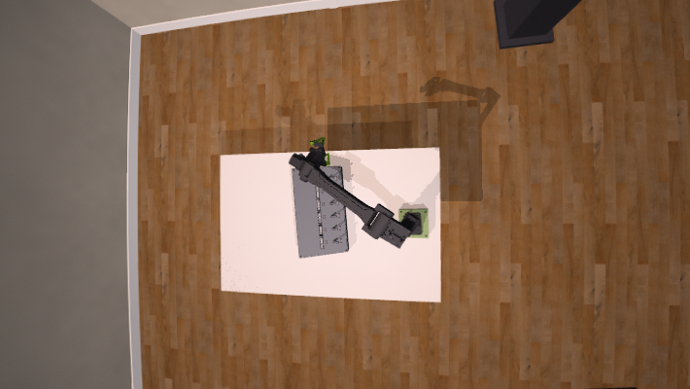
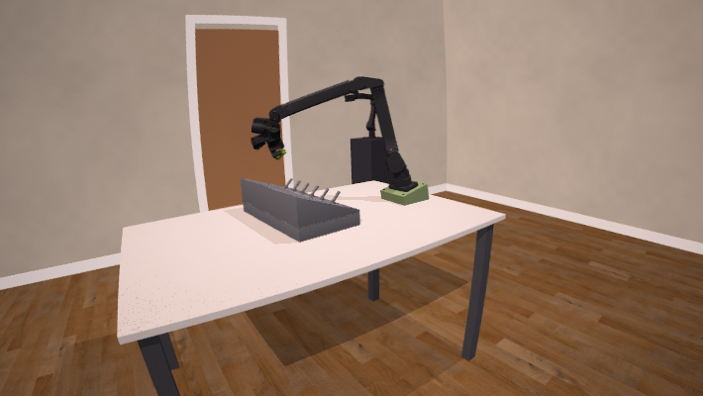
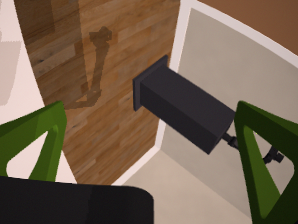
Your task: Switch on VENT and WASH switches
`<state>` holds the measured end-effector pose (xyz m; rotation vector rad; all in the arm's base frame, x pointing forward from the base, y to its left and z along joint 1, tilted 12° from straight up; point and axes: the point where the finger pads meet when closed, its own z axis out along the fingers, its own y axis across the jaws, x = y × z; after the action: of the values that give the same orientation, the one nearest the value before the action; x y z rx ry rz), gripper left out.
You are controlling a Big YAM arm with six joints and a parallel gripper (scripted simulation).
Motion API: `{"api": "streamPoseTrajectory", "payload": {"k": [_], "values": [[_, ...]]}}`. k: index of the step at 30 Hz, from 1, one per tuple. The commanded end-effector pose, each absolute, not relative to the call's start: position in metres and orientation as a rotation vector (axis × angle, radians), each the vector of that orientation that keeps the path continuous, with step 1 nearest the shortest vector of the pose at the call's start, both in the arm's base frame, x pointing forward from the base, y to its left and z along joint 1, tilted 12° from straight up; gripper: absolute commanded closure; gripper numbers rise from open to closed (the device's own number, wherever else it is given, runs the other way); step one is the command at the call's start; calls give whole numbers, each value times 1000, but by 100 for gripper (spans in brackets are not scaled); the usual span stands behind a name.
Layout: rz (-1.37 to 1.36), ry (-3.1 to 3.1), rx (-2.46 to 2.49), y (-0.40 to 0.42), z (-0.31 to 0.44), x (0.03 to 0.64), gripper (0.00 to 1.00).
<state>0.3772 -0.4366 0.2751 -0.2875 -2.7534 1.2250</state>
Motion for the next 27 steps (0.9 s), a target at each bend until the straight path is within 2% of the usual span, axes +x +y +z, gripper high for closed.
{"api": "streamPoseTrajectory", "payload": {"k": [1,27], "values": [[1239,-2757,-297,-437,282,377,0],[1285,-2771,-334,-441,301,381,0]]}}
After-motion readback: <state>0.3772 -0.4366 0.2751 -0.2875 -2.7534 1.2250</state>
